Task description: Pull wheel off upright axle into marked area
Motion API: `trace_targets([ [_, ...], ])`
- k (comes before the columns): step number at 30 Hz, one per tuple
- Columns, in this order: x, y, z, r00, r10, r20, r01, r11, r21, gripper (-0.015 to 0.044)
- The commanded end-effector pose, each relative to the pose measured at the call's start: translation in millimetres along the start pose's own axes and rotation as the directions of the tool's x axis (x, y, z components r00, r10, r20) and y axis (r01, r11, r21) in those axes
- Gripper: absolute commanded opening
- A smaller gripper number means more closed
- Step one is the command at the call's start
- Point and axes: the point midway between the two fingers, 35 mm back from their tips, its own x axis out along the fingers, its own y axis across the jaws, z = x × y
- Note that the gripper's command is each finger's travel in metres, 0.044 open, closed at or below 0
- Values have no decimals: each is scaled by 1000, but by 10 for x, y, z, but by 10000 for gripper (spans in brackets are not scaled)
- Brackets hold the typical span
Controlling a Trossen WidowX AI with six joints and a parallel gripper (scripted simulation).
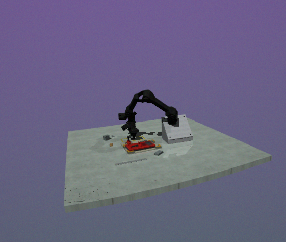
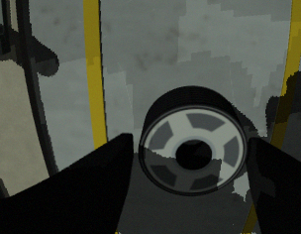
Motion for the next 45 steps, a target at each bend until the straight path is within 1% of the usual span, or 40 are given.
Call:
trace_targets([
  [1,-102,-9,11,1000,-3,3,3,1000,-4,300],
  [7,-583,-11,1,1000,-3,10,3,1000,1,300],
  [11,-602,-10,-1,1000,-3,10,3,1000,2,300],
  [12,-527,-13,-9,1000,-1,14,1,1000,10,326],
  [16,-742,85,-275,1000,-6,12,6,1000,9,431],
  [17,-800,120,-359,1000,-6,11,6,1000,9,440],
  [23,-1044,333,-817,1000,-4,6,4,1000,6,440],
  [45,-1050,340,-831,1000,-4,6,4,1000,5,440],
])
